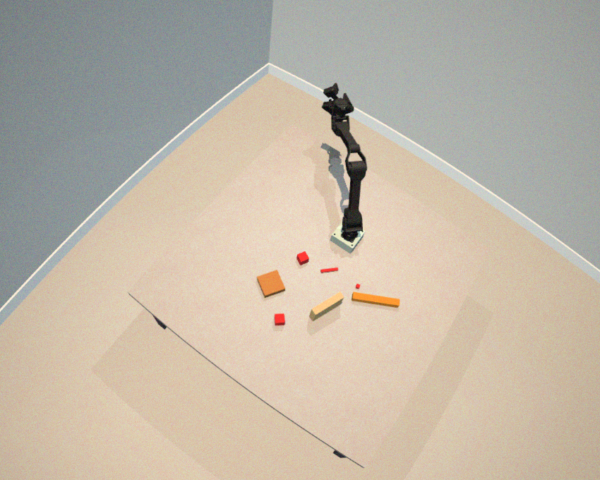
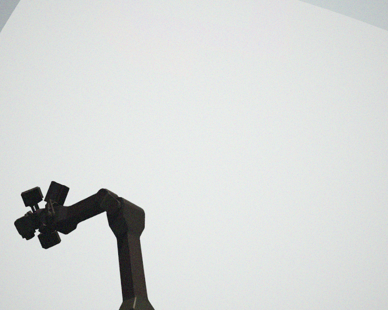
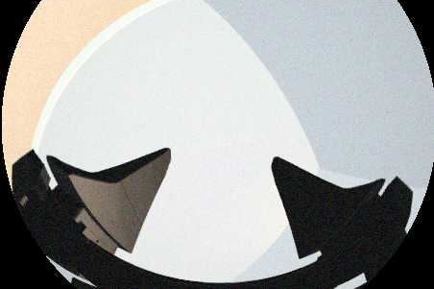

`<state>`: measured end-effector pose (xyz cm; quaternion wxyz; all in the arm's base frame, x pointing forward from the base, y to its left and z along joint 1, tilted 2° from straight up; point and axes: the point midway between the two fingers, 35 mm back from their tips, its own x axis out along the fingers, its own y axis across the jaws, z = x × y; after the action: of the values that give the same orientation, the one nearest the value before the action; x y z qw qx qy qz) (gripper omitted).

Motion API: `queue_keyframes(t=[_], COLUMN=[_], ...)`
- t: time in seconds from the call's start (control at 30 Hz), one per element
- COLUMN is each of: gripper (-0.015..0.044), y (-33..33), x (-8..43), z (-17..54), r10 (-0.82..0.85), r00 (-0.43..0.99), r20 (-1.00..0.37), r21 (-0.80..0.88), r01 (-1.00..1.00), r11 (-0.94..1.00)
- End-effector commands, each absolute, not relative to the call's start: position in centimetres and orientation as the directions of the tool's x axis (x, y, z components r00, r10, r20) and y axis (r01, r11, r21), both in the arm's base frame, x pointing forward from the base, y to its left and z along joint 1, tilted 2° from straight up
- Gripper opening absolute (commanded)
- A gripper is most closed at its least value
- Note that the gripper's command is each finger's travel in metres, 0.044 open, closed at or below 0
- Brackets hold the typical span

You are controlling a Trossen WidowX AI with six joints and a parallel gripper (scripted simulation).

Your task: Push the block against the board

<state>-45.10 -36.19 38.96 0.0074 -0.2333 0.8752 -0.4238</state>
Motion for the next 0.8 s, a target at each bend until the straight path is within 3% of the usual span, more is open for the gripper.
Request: queue_keyframes(t=[0.0,0.13,0.47,0.77], gripper=[0.0374,0.0269,0.0006,0.0], y=[-36.2,-38.0,-47.7,-53.7], x=[-45.1,-43.8,-33.8,-23.9], z=[39.0,38.5,35.9,33.3], r10=[-0.415,-0.454,-0.677,-0.818], r00=[-0.891,-0.876,-0.734,-0.572], r20=[0.185,0.163,0.05,-0.063], r21=[-0.745,-0.757,-0.841,-0.881], r01=[-0.402,-0.406,-0.396,-0.353], r11=[0.532,0.511,0.368,0.315])
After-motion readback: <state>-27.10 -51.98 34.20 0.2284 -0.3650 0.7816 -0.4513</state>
